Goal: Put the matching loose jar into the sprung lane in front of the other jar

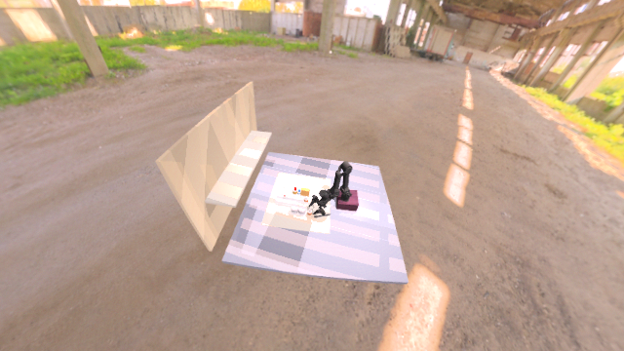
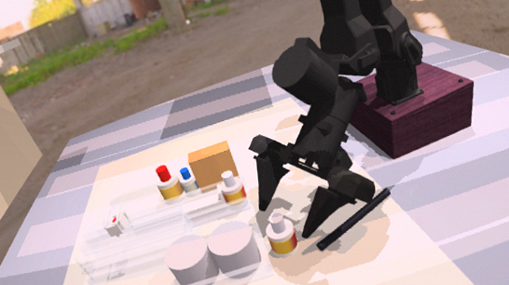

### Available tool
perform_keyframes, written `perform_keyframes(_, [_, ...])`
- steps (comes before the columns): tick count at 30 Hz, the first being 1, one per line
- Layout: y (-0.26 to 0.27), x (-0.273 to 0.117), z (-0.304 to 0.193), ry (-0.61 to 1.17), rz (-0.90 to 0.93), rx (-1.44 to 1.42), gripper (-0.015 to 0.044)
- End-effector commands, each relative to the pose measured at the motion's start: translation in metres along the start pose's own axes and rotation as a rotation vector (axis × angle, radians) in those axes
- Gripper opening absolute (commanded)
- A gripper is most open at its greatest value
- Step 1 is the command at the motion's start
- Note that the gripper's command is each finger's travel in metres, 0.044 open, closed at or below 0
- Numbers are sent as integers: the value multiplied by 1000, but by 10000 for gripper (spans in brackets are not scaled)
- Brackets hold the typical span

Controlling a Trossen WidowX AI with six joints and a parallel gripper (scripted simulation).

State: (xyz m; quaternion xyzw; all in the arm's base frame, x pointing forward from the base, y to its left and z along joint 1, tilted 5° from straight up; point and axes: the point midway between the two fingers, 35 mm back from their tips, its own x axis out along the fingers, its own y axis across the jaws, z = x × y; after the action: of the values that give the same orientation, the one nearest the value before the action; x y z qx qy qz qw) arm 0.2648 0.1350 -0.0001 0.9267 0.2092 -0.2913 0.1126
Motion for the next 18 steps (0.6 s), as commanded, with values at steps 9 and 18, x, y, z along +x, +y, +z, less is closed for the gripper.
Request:
perform_keyframes(9, [1,4,-45,124,27,-139,440])
perform_keyframes(18, [-15,22,-54,34,-25,-549,440])
